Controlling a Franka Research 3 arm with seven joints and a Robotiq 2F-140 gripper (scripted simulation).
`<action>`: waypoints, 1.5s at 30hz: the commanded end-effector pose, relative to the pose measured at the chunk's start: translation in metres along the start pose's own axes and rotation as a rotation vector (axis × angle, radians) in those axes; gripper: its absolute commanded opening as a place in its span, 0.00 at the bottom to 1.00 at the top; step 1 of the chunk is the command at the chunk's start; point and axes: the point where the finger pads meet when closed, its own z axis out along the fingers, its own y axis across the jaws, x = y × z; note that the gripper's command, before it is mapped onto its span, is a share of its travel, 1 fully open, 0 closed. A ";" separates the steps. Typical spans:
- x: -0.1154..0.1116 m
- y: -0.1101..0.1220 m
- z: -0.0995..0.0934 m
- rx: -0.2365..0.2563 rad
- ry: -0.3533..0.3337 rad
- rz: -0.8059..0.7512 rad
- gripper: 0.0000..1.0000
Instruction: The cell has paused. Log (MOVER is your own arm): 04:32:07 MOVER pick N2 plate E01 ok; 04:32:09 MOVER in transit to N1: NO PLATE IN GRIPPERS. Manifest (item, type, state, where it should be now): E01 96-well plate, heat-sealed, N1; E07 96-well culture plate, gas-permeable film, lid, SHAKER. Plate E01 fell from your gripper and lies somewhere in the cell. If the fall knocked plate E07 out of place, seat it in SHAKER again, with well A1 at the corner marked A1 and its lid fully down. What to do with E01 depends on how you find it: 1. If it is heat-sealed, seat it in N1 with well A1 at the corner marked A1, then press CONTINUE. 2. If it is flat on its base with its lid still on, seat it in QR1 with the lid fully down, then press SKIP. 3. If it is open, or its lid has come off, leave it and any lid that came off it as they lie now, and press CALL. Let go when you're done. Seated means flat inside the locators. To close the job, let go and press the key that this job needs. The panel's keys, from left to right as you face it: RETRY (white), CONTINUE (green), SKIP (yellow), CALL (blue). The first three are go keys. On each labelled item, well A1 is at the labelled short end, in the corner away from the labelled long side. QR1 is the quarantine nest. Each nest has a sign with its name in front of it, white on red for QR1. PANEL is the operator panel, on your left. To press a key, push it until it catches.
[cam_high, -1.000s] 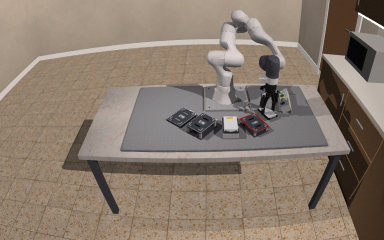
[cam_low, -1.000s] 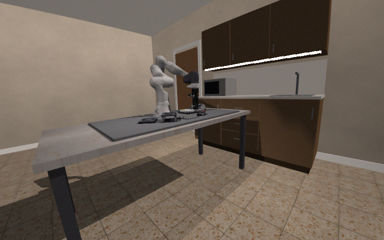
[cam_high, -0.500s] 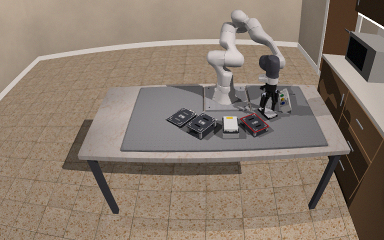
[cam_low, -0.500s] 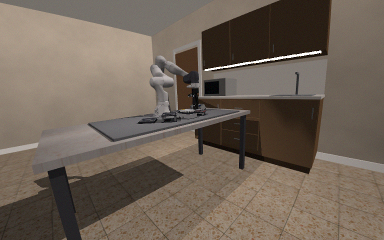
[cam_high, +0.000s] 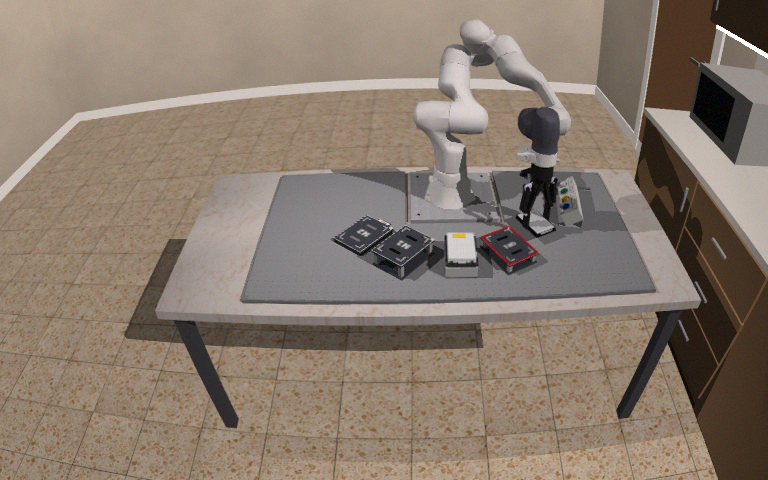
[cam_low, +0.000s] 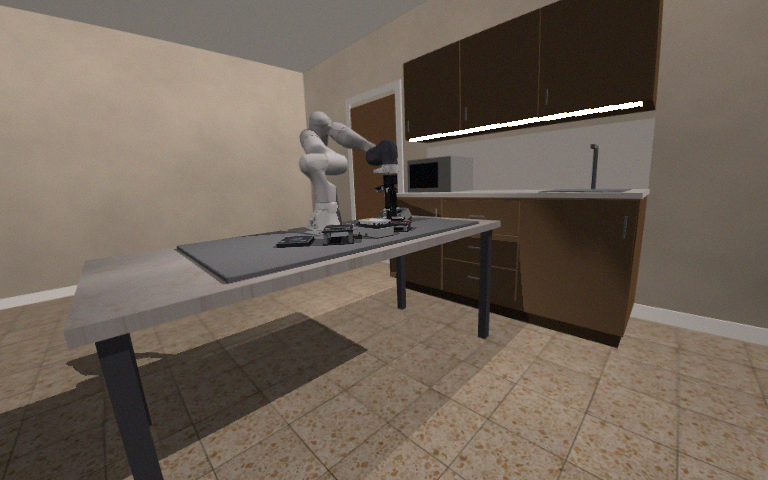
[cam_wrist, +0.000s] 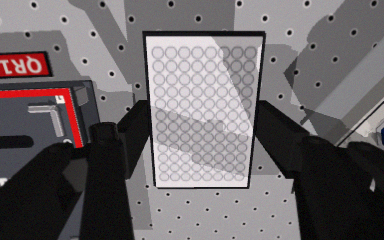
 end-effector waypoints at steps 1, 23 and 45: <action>0.002 0.000 -0.004 0.002 0.005 0.006 0.10; 0.002 0.000 -0.049 0.002 0.005 0.006 0.10; 0.001 0.000 -0.092 0.002 0.005 0.006 0.10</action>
